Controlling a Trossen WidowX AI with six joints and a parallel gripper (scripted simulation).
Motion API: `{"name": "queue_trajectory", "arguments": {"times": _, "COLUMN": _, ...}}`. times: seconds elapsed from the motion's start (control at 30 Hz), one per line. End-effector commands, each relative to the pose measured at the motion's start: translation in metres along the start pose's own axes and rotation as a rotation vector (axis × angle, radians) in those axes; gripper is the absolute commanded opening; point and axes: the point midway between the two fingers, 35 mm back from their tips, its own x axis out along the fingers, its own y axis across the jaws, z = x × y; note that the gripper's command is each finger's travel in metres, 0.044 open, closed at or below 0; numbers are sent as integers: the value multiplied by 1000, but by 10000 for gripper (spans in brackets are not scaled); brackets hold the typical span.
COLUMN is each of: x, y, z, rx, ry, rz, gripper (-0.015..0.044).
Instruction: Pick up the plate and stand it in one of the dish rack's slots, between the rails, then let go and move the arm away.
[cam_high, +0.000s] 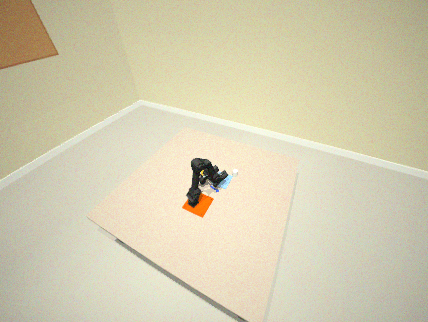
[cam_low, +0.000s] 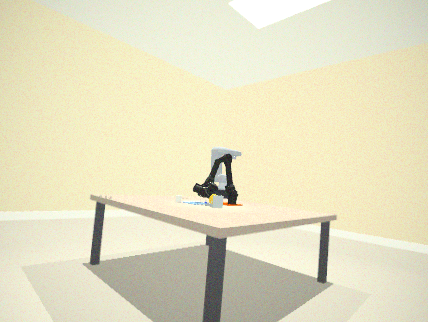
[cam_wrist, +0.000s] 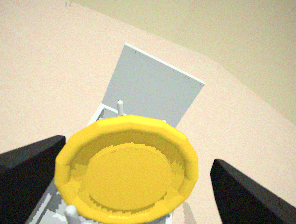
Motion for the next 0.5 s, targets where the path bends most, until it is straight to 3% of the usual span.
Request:
{"name": "queue_trajectory", "arguments": {"times": 0.0, "x": 0, "y": 0, "z": 0, "rx": 0, "ry": 0, "rz": 0, "gripper": 400}}
{"name": "queue_trajectory", "arguments": {"times": 0.27, "x": 2, "y": 1, "z": 1, "rx": 91, "ry": 38, "rz": 14, "gripper": 400}}
{"name": "queue_trajectory", "arguments": {"times": 0.47, "x": -7, "y": -21, "z": 50, "rx": 60, "ry": 16, "rz": 9, "gripper": 400}}
